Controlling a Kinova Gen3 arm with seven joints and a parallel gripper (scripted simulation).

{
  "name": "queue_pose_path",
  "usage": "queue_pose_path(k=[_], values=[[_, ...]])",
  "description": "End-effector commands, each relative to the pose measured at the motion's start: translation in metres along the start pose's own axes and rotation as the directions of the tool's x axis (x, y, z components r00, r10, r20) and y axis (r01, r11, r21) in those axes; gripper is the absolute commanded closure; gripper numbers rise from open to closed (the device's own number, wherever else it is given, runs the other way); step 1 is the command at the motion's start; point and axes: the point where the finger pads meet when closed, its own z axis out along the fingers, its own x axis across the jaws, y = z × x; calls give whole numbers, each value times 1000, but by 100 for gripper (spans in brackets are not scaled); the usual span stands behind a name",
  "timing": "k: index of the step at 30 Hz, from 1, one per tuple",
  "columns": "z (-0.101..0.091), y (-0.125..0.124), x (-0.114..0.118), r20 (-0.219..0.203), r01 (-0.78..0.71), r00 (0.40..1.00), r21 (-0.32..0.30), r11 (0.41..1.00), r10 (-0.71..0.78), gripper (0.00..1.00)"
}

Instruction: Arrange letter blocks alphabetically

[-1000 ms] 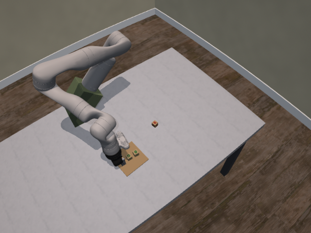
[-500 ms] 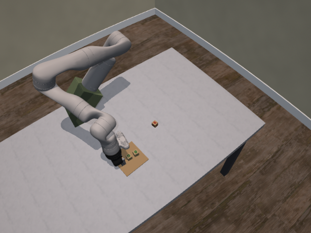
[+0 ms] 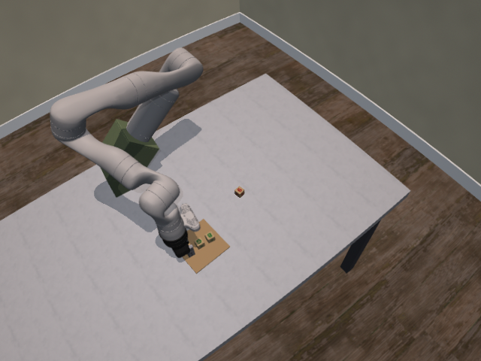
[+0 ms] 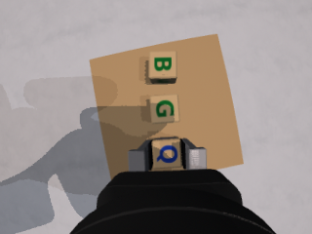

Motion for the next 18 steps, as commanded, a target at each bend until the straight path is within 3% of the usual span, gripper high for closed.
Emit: queue_pose_path(k=[1, 3, 4, 8, 9, 18], values=[[-1, 0, 1, -2, 0, 1000, -1, 1000, 0, 33], [-1, 0, 1, -2, 0, 1000, -1, 1000, 0, 33], [-1, 0, 1, -2, 0, 1000, -1, 1000, 0, 27], [-1, 0, 1, -2, 0, 1000, -1, 1000, 0, 27], [-1, 0, 1, -2, 0, 1000, -1, 1000, 0, 21], [-1, 0, 1, -2, 0, 1000, -1, 1000, 0, 21]])
